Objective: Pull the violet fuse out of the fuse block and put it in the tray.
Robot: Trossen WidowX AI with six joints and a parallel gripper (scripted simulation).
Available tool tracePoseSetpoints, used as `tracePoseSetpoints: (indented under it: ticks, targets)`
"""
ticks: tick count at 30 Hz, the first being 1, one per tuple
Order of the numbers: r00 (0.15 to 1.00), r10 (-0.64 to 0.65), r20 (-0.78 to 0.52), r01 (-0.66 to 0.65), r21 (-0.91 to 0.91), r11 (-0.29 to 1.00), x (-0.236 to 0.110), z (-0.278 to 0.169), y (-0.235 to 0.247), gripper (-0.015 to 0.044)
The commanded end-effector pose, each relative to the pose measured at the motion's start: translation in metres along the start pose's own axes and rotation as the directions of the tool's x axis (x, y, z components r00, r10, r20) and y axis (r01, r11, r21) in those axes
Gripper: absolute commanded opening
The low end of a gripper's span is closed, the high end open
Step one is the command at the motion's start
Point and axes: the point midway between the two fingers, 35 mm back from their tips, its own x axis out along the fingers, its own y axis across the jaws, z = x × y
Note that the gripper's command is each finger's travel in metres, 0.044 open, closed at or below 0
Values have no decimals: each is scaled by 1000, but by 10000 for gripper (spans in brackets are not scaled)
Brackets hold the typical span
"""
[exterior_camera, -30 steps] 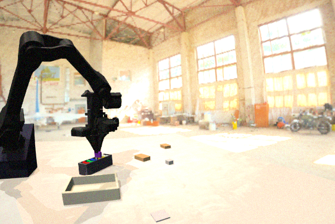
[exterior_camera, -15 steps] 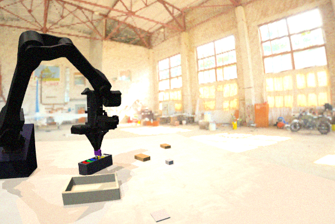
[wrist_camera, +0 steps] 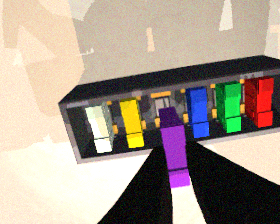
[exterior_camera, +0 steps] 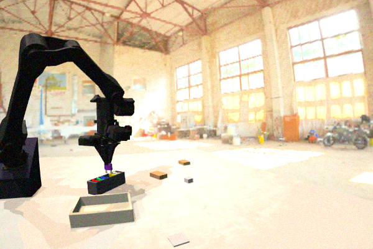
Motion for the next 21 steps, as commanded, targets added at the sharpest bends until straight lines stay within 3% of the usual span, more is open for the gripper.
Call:
tracePoseSetpoints:
  ticks: [1,12,21]
  targets:
    - [1000,3,-3,-3,7,1000,-6,0,0,0]
    - [1000,3,-4,-3,6,1000,-19,1,0,0]
    - [1000,16,-16,-16,4,1000,-20,46,-37,0]
